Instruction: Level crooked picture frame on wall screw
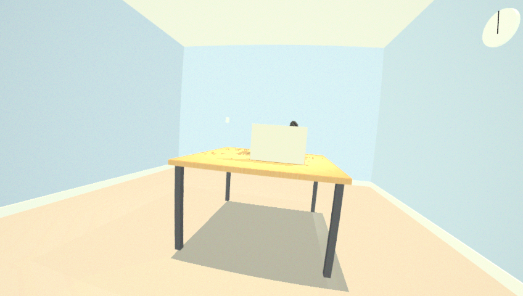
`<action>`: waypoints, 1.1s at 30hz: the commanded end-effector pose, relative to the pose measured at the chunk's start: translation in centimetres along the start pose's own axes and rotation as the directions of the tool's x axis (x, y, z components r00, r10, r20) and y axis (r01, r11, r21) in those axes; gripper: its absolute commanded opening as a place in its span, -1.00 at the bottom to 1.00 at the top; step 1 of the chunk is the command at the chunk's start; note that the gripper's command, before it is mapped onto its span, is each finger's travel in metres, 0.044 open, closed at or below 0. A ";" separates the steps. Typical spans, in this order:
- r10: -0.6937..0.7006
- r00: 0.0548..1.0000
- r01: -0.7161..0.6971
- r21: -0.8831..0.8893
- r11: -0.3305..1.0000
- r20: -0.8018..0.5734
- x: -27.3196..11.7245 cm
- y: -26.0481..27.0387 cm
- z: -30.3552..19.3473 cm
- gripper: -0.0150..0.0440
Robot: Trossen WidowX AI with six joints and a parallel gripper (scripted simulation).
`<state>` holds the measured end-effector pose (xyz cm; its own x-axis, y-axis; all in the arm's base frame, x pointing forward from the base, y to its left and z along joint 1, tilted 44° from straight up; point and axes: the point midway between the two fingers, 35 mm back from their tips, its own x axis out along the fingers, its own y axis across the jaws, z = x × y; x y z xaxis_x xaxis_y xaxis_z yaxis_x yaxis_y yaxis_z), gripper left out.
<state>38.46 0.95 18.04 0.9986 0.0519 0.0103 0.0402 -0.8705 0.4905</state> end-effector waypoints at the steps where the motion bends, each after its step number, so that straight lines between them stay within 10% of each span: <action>1: 0.005 1.000 -0.005 0.004 1.000 -0.001 0.6 0.1 0.0 0.39; 33: 0.005 1.000 -0.005 0.004 1.000 -0.001 1.0 0.1 0.0 0.39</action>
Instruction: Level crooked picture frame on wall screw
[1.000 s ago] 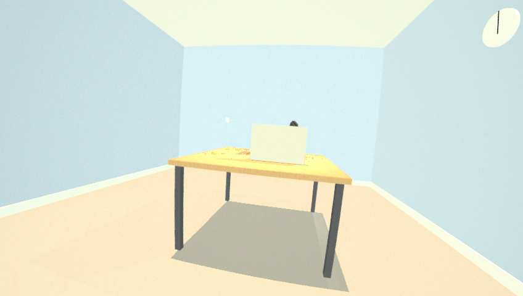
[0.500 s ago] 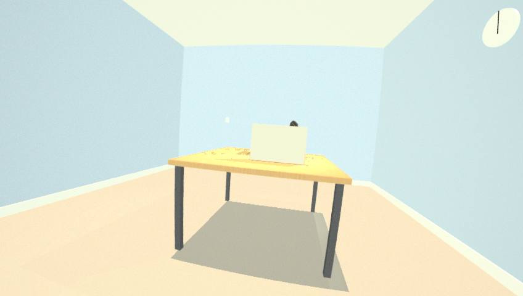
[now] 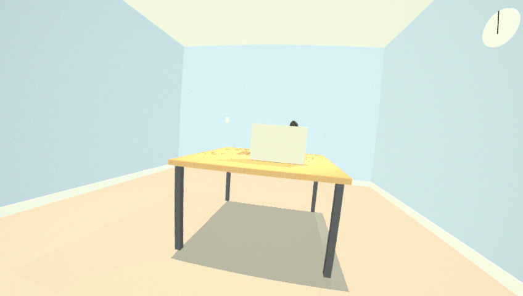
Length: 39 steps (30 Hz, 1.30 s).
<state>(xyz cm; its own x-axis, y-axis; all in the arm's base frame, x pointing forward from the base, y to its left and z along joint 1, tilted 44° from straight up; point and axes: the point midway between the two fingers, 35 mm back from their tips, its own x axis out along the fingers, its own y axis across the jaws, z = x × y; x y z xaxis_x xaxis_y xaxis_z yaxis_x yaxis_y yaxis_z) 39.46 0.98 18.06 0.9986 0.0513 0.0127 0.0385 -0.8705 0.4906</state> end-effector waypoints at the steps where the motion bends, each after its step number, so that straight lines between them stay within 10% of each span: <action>1: 0.003 1.000 -0.003 0.004 1.000 0.001 0.0 0.1 0.0 0.39; 18: 0.003 1.000 -0.003 0.004 1.000 0.001 0.0 0.1 0.0 -0.49; 39: 0.003 1.000 -0.003 0.003 1.000 0.001 0.0 0.5 0.0 -0.49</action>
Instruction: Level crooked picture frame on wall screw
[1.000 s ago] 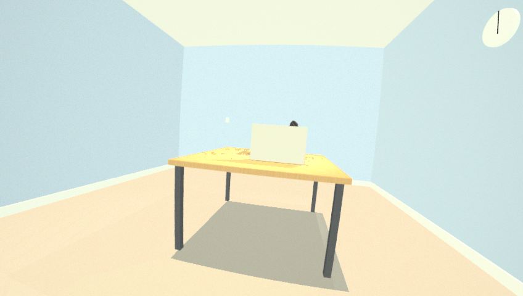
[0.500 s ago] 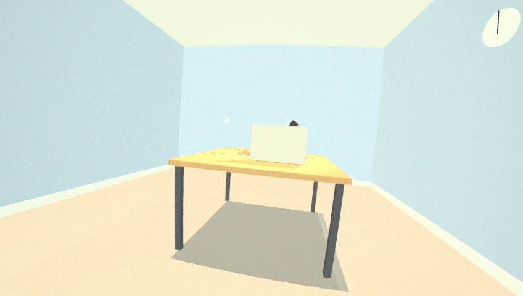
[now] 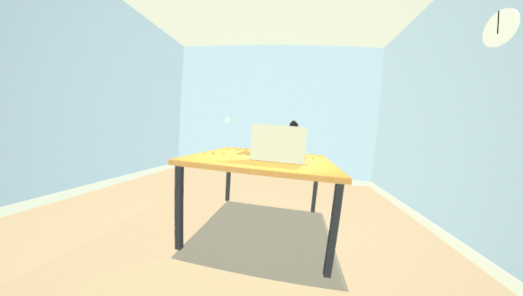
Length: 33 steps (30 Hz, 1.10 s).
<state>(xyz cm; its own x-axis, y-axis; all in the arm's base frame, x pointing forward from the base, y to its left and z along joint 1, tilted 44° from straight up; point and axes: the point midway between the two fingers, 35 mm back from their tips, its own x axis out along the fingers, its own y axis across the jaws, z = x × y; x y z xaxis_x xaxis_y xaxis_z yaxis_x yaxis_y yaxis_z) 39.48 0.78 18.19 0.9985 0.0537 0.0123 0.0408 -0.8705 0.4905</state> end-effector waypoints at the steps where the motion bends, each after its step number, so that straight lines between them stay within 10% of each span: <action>1: 0.006 1.000 -0.006 0.003 1.000 0.002 0.0 0.3 0.0 -0.49; 33: 0.006 1.000 -0.006 0.003 1.000 0.002 0.0 0.8 0.0 -0.49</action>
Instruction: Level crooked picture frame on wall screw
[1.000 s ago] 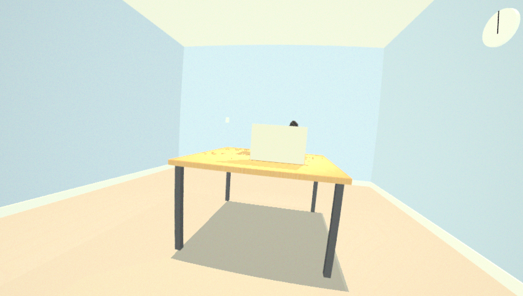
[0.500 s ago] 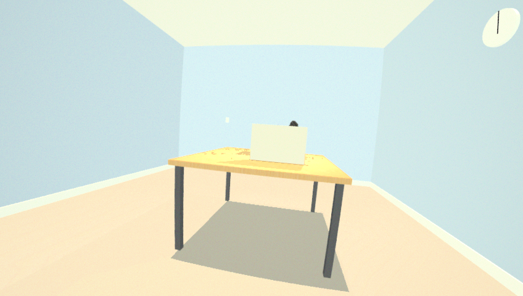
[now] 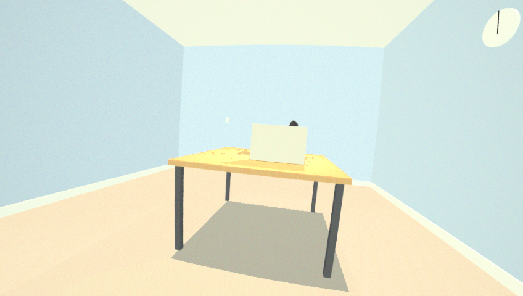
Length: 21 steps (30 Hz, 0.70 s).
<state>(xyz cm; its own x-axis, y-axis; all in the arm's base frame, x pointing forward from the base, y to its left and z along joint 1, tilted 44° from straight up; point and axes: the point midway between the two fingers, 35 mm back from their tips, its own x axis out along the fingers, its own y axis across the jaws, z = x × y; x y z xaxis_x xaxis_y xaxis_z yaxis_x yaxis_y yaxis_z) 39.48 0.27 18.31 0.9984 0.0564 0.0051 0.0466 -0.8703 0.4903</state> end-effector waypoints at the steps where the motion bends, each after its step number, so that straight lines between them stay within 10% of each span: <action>1: 0.012 1.000 -0.012 0.003 1.000 -0.003 0.0 0.3 -0.1 -0.49; 21: 0.012 1.000 -0.012 0.003 1.000 -0.003 0.0 0.4 -0.3 -0.49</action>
<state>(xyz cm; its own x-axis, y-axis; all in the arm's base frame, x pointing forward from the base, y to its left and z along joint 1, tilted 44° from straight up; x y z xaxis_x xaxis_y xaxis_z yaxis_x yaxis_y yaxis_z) 39.47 0.33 18.36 0.9983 0.0579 0.0026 0.0492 -0.8703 0.4901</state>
